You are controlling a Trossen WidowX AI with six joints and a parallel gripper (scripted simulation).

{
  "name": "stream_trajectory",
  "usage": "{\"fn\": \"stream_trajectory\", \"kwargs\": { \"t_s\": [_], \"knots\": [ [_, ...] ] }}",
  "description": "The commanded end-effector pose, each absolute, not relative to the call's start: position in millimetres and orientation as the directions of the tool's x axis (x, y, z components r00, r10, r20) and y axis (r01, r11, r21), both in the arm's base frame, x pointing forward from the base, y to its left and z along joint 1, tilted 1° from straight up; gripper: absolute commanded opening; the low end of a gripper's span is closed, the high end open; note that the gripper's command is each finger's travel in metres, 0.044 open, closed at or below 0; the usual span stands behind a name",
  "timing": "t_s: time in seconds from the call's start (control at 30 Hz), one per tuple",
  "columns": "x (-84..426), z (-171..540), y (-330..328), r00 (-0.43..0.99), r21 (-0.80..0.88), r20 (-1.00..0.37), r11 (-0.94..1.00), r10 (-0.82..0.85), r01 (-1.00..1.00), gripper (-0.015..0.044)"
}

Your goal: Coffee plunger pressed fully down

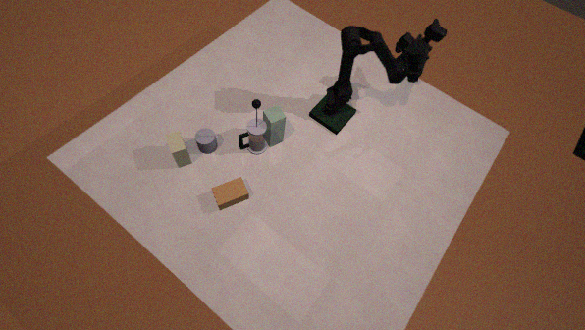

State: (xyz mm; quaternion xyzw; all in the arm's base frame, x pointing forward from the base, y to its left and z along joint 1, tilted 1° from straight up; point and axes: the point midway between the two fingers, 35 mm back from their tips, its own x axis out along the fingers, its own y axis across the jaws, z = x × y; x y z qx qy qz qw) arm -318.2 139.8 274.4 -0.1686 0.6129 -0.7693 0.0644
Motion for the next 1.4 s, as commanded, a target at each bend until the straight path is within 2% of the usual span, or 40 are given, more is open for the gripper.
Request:
{"fn": "stream_trajectory", "kwargs": {
  "t_s": [0.0, 0.23, 0.4, 0.6, 0.8, 0.97, 1.17, 1.37],
  "knots": [
    [-299, 284, 183, -0.971, -0.946, 0.187, -0.295, -0.15, -0.137, 0.044],
    [-234, 303, 277, -0.954, -0.891, 0.184, -0.368, 0.238, -0.264, 0.044],
    [-169, 312, 327, -0.852, -0.836, 0.169, -0.386, 0.495, -0.39, 0.044],
    [-100, 319, 354, -0.712, -0.794, 0.144, -0.349, 0.688, -0.498, 0.044],
    [1, 332, 372, -0.438, -0.694, 0.105, -0.25, 0.893, -0.676, 0.044],
    [88, 339, 363, -0.161, -0.603, 0.058, -0.094, 0.985, -0.792, 0.044],
    [179, 345, 324, 0.171, -0.479, -0.006, 0.147, 0.985, -0.865, 0.044],
    [254, 350, 257, 0.493, -0.345, -0.062, 0.445, 0.868, -0.827, 0.044]
  ]
}}
